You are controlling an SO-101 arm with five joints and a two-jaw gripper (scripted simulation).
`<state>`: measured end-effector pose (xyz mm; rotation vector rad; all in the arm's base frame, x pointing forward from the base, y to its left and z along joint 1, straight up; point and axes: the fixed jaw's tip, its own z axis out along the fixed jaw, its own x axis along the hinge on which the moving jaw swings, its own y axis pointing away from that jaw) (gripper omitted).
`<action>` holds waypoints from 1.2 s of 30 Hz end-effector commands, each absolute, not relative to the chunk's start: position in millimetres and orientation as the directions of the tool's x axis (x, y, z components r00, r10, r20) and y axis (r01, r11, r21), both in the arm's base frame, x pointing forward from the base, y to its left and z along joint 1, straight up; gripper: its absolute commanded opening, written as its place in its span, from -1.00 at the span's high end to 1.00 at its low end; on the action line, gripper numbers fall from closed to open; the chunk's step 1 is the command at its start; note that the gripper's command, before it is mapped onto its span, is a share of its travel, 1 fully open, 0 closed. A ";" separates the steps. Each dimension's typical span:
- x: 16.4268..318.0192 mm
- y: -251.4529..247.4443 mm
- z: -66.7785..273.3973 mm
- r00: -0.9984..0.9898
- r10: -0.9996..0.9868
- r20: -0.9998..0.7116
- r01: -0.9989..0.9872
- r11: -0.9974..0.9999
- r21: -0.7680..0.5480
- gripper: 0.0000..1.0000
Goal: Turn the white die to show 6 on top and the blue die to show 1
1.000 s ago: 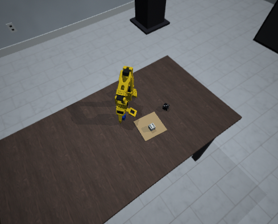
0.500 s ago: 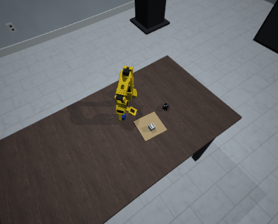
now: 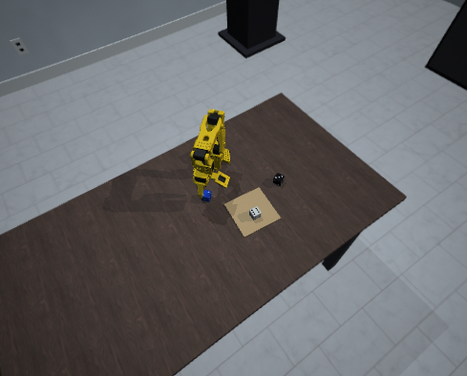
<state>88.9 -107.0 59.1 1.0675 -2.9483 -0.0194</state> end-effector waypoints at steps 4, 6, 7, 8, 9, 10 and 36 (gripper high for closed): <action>91.0 -111.8 72.8 -0.770 -0.638 0.000 -0.637 0.770 -0.038 0.29; 91.0 -111.8 72.8 -0.770 -0.638 0.000 -0.637 0.770 -0.038 0.29; 91.0 -111.8 72.8 -0.770 -0.638 0.000 -0.637 0.770 -0.038 0.29; 91.0 -111.8 72.8 -0.770 -0.638 0.000 -0.637 0.770 -0.038 0.29; 91.0 -111.8 72.8 -0.770 -0.638 0.000 -0.637 0.770 -0.038 0.29; 91.0 -111.8 72.8 -0.770 -0.638 0.000 -0.637 0.770 -0.038 0.29; 95.2 -116.9 94.9 -0.770 -0.637 0.001 -0.621 0.751 -0.224 0.29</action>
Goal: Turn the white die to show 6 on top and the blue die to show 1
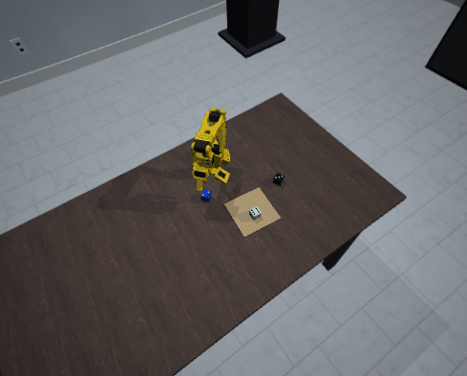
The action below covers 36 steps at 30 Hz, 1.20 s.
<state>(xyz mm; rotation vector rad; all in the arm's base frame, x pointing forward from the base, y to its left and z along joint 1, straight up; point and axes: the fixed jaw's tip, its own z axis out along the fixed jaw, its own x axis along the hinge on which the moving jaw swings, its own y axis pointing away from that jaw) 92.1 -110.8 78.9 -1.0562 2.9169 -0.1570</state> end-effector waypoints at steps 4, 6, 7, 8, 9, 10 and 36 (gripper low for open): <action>96.0 -117.9 102.3 -0.771 -0.637 0.001 -0.611 0.739 -0.284 0.29; 96.5 -118.5 109.9 -0.771 -0.637 0.002 -0.599 0.724 -0.342 0.30; 96.7 -118.7 113.5 -0.771 -0.637 0.002 -0.593 0.716 -0.370 0.30; 96.7 -118.8 116.9 -0.771 -0.637 0.002 -0.586 0.707 -0.396 0.30; 96.8 -118.8 120.1 -0.771 -0.637 0.002 -0.579 0.699 -0.419 0.30; 96.7 -118.7 123.0 -0.771 -0.637 0.002 -0.573 0.691 -0.441 0.30; 98.4 -117.8 132.7 -0.817 -0.575 -0.046 -0.481 0.724 -0.495 0.30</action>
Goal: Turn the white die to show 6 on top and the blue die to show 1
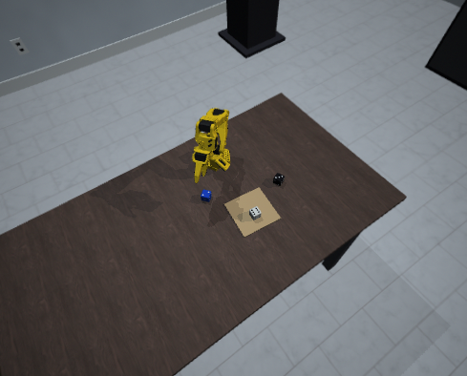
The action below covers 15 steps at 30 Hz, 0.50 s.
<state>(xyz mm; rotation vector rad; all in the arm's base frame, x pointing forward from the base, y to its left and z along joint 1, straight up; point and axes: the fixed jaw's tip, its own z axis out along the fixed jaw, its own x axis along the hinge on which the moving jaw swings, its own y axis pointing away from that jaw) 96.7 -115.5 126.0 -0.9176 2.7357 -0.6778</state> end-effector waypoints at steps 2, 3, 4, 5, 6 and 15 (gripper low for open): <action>98.4 -117.8 132.7 -0.817 -0.575 -0.046 -0.481 0.724 -0.495 0.30; 98.8 -117.7 132.7 -0.825 -0.563 -0.055 -0.469 0.734 -0.491 0.30; 99.2 -117.7 132.6 -0.833 -0.549 -0.064 -0.454 0.746 -0.487 0.30; 99.7 -117.6 132.6 -0.842 -0.534 -0.074 -0.439 0.759 -0.482 0.30; 100.2 -117.5 132.5 -0.852 -0.517 -0.084 -0.422 0.772 -0.476 0.30; 106.7 -116.9 131.6 -0.935 -0.297 -0.192 -0.203 0.896 -0.394 0.30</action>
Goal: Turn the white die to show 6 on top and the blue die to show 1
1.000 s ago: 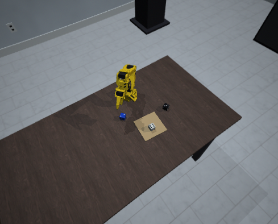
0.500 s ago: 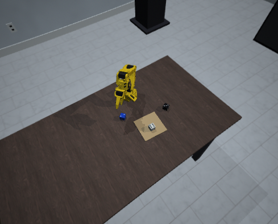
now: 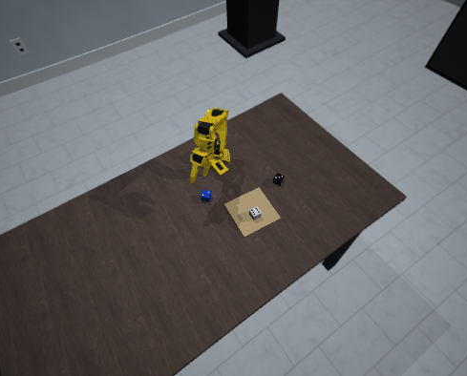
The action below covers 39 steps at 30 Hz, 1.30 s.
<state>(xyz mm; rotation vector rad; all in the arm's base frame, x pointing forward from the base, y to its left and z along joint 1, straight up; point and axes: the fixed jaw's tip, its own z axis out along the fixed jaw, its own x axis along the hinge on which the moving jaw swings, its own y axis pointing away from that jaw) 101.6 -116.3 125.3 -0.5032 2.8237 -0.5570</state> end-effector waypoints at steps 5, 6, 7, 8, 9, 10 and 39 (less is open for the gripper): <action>109.5 -116.8 131.2 -0.954 -0.197 -0.226 -0.108 0.929 -0.354 0.30; 110.5 -116.8 131.0 -0.958 -0.161 -0.236 -0.074 0.938 -0.339 0.30; 111.5 -116.8 130.8 -0.961 -0.124 -0.246 -0.040 0.945 -0.324 0.30; 112.5 -116.8 130.6 -0.963 -0.087 -0.254 -0.004 0.951 -0.308 0.30; 113.6 -116.8 130.4 -0.964 -0.049 -0.262 0.031 0.956 -0.292 0.30; 114.6 -116.9 130.1 -0.963 -0.010 -0.269 0.067 0.959 -0.276 0.30; 135.4 -119.5 122.8 -0.681 0.691 -0.243 0.711 0.703 0.006 0.30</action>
